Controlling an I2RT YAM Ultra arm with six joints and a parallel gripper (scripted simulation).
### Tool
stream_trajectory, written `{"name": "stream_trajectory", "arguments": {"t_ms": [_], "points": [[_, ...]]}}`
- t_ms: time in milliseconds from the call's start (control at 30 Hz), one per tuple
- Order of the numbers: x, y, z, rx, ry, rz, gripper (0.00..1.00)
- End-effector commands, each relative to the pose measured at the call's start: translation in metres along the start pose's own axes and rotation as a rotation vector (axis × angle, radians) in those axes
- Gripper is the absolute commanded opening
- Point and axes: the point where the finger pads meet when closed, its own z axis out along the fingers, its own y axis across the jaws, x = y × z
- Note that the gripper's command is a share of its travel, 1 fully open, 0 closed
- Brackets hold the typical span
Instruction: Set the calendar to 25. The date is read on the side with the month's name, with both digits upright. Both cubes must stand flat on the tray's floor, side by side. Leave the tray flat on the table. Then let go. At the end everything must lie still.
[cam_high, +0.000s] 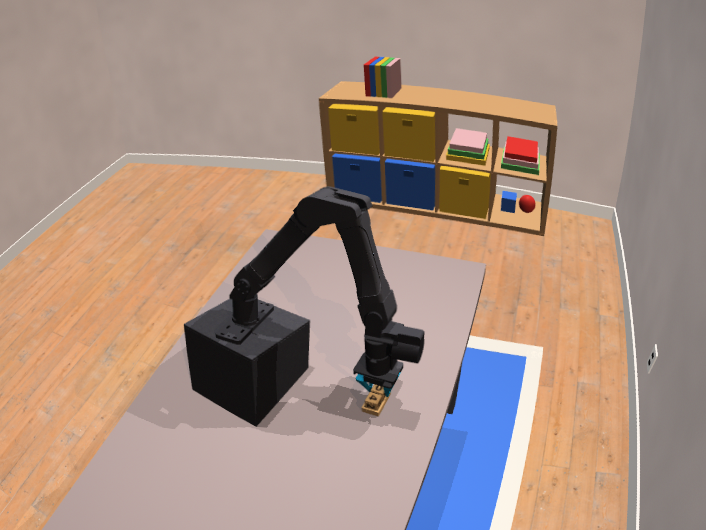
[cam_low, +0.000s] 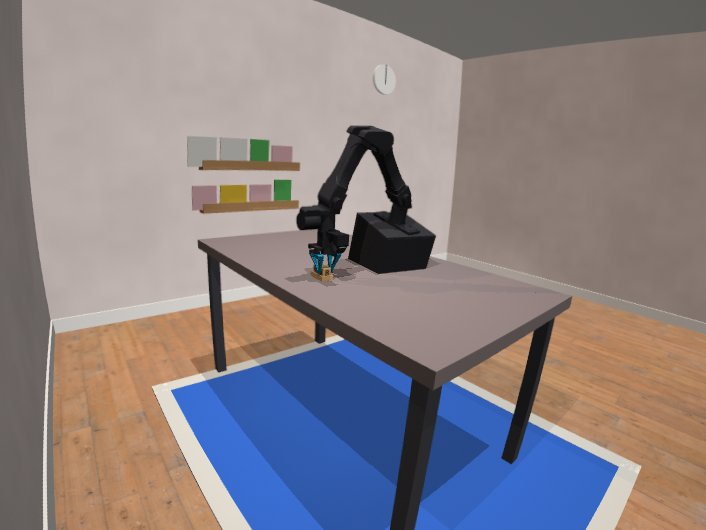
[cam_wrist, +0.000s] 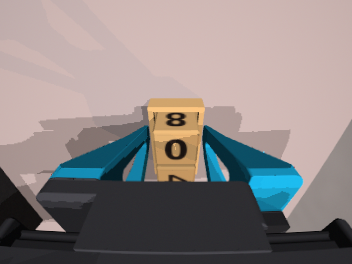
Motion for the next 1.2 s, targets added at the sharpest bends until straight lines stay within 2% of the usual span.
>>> {"name": "stream_trajectory", "arguments": {"t_ms": [0, 233, 300, 733, 1033, 1067, 1167], "points": [[0.0, -0.003, -0.003, 0.009, -0.001, 0.0, 0.47], [0.0, -0.003, -0.019, 0.009, -0.001, 0.0, 0.47], [0.0, -0.003, -0.019, 0.009, -0.001, 0.0, 0.47], [0.0, -0.002, -0.084, 0.009, -0.001, -0.001, 0.47], [0.0, -0.002, -0.092, 0.009, -0.001, -0.001, 0.47], [0.0, -0.002, -0.092, 0.009, -0.001, -0.001, 1.0], [0.0, -0.002, -0.092, 0.009, -0.001, -0.001, 1.0]]}}
